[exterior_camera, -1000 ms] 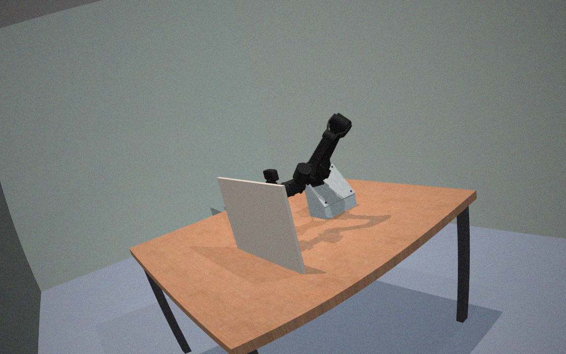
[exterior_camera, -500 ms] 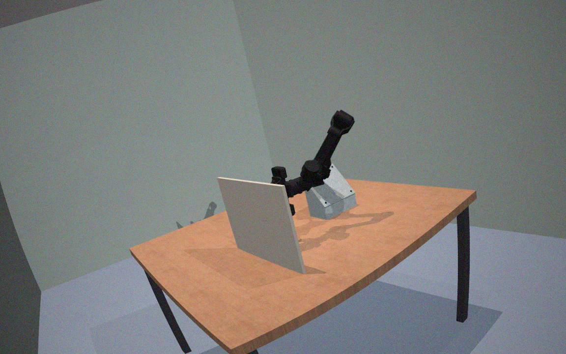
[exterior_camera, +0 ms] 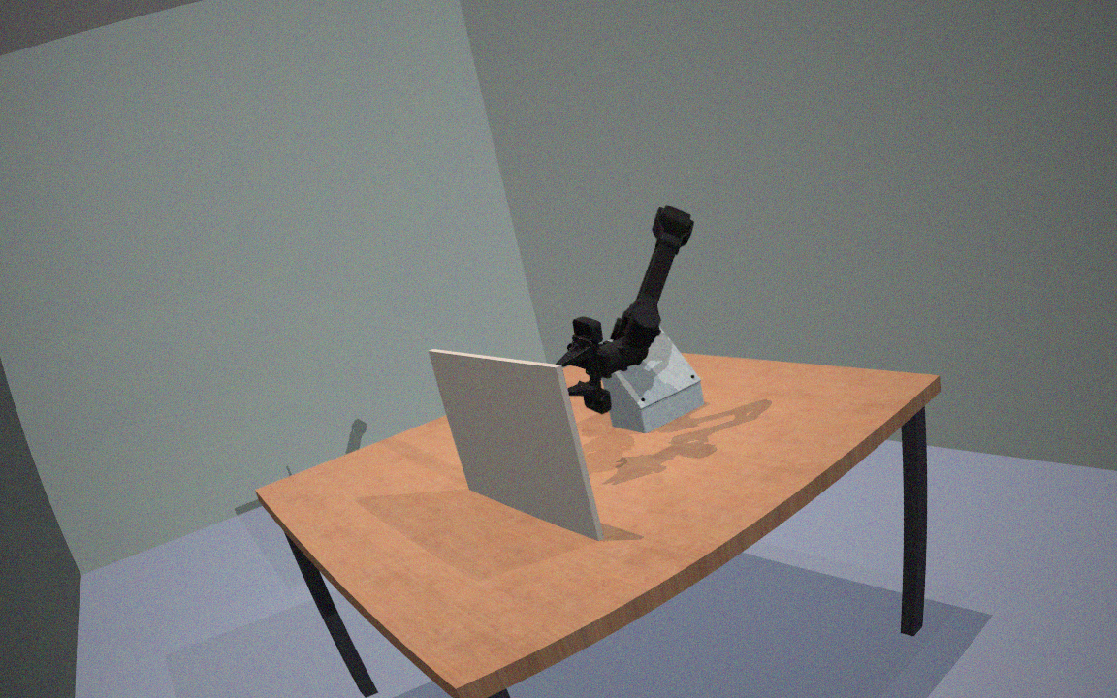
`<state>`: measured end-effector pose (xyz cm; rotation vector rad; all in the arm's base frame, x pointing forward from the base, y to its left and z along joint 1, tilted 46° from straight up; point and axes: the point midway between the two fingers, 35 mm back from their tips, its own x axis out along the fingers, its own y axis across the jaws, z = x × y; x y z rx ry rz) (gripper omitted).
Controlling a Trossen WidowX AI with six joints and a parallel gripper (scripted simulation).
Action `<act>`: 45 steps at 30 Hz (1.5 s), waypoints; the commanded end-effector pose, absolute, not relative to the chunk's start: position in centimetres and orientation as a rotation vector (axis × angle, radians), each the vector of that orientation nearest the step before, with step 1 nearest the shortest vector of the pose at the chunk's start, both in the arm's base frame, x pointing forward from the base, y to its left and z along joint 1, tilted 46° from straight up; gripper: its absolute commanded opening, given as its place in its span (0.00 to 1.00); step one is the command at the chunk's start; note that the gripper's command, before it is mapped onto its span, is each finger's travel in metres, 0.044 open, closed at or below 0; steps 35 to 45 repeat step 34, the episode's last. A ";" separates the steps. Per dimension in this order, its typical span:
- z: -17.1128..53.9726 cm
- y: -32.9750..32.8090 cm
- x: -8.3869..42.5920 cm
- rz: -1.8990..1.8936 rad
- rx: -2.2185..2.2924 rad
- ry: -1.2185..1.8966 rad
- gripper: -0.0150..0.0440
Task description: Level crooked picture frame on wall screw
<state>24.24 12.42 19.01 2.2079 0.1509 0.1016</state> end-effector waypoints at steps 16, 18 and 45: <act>21.9 9.7 17.0 0.122 1.977 0.130 0.69; 22.1 9.3 16.7 0.119 1.963 0.124 0.69; 22.1 9.2 16.7 0.119 1.961 0.123 0.69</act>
